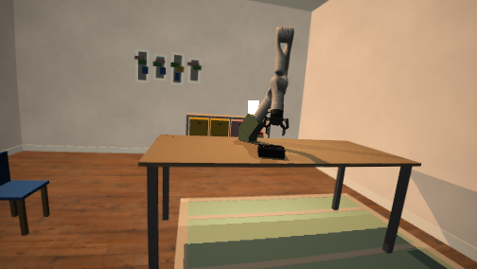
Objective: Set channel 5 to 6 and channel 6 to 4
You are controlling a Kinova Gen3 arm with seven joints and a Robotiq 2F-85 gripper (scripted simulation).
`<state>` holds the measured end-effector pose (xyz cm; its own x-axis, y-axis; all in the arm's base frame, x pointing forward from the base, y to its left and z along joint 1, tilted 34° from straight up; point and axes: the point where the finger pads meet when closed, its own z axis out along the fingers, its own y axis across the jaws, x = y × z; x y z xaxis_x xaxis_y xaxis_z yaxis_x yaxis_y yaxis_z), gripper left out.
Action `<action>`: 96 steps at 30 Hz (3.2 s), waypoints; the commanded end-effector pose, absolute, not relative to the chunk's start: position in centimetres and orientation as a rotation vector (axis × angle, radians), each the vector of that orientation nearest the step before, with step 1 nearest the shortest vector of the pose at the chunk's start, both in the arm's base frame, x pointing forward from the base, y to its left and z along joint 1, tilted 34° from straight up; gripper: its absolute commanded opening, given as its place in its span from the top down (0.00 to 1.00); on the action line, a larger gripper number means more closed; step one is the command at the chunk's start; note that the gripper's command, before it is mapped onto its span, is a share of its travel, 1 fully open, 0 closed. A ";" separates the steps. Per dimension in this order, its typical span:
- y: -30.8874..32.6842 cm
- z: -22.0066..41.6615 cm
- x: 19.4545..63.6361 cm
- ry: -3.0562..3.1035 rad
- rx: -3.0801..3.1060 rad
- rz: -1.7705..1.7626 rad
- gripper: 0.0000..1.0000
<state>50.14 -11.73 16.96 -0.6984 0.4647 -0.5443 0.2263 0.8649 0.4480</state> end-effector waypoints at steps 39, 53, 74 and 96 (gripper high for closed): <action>-11.8 17.0 50.2 2.355 0.498 0.458 0.00; -11.8 17.0 50.2 2.355 0.498 0.458 0.00; -10.9 14.9 47.5 2.454 0.448 0.451 0.00; -8.3 16.0 37.9 2.634 0.105 0.506 0.00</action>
